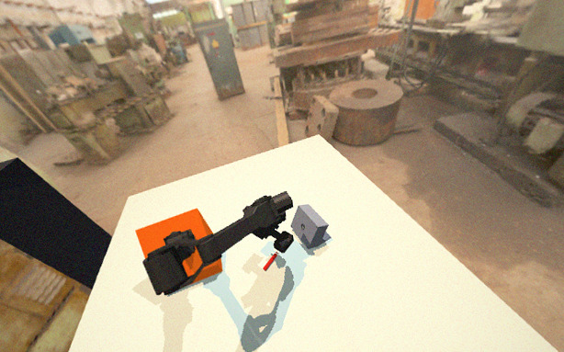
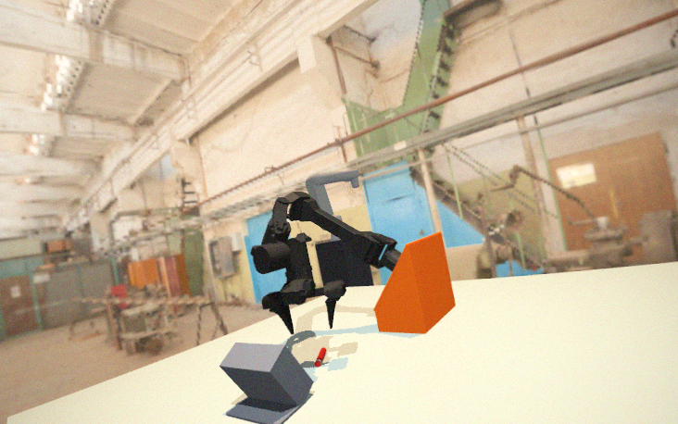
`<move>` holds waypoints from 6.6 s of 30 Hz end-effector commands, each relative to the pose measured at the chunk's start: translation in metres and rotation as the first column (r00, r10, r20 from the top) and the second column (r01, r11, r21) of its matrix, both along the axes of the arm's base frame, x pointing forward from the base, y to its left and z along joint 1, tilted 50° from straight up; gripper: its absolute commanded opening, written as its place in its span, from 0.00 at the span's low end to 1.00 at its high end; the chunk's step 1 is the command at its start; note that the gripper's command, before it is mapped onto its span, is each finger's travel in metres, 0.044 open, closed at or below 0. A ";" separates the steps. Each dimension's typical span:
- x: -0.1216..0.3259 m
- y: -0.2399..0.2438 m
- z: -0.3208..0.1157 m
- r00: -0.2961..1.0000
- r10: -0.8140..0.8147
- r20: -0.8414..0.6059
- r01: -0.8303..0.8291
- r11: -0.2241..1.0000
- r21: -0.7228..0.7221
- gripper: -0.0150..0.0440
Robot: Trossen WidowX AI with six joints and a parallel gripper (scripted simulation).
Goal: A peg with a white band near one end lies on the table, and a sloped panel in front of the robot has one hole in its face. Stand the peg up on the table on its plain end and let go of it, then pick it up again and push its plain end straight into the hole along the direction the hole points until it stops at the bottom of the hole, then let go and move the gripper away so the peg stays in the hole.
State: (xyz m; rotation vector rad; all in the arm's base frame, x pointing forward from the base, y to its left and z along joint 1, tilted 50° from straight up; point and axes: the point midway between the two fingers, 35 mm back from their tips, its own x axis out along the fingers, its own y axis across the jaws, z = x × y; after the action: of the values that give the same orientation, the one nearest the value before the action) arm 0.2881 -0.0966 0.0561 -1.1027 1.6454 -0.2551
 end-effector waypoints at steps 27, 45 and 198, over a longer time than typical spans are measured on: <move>0.002 -0.033 -0.030 1.000 0.007 -0.014 -0.007 1.000 -0.002 1.00; 0.000 -0.056 -0.047 1.000 0.007 -0.015 -0.007 1.000 -0.008 1.00; -0.051 -0.048 0.003 0.691 0.424 0.586 -0.663 0.695 0.279 0.34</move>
State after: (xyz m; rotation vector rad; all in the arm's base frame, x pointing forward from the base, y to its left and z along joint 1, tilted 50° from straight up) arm 0.2395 -0.1448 0.0578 -1.0022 0.8081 0.2502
